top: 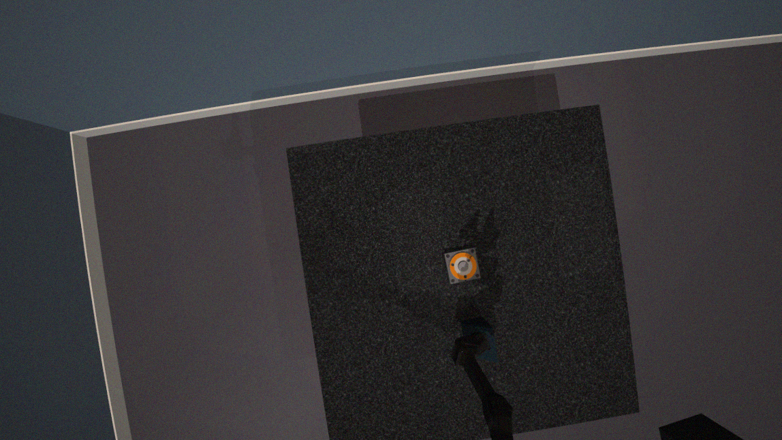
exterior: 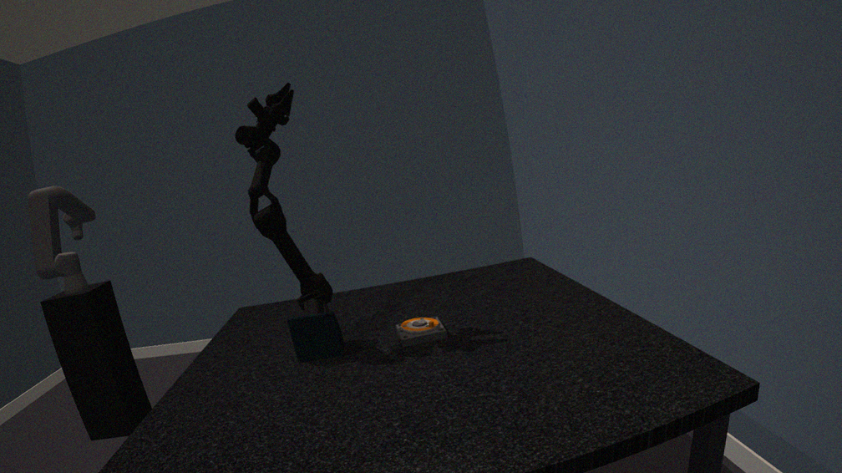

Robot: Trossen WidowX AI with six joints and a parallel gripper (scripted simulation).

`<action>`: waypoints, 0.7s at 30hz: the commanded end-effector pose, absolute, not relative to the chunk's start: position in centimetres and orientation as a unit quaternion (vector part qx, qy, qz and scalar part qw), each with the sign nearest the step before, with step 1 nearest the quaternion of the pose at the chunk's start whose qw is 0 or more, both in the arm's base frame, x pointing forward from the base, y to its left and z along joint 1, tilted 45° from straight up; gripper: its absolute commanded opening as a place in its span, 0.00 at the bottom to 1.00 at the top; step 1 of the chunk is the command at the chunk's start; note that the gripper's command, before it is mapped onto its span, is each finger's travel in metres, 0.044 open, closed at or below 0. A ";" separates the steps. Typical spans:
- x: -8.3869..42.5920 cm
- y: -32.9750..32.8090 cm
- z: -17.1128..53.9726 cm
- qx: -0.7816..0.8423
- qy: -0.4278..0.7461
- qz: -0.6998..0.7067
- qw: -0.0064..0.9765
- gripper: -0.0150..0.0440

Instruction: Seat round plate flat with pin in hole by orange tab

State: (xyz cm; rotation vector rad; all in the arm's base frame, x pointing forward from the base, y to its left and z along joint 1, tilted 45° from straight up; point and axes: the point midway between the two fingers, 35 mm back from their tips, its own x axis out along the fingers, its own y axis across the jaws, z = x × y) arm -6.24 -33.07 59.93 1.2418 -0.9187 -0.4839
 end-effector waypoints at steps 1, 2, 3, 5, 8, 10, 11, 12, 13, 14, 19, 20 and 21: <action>-6.1 -32.8 60.2 0.554 -0.414 -0.213 0.690 0.89; -5.8 -32.0 61.0 0.550 -0.422 -0.203 0.692 0.84; -5.5 -29.8 62.9 0.513 -0.439 -0.201 0.710 0.80; -5.0 -26.7 65.2 0.454 -0.456 -0.206 0.737 0.71; -4.5 -24.5 66.6 0.412 -0.465 -0.208 0.755 0.58; -3.8 -22.4 67.8 0.373 -0.472 -0.209 0.771 0.49; -3.3 -21.2 68.4 0.351 -0.474 -0.209 0.780 0.44; -2.8 -20.0 69.1 0.329 -0.476 -0.209 0.788 0.40; -2.2 -18.7 69.6 0.305 -0.478 -0.209 0.797 0.35; -1.6 -17.5 70.1 0.282 -0.479 -0.208 0.805 0.31; 1.8 -11.7 71.7 0.182 -0.483 -0.198 0.833 0.25; 2.7 -10.5 71.9 0.160 -0.480 -0.195 0.840 0.25; 3.6 -9.6 72.0 0.141 -0.477 -0.192 0.846 0.25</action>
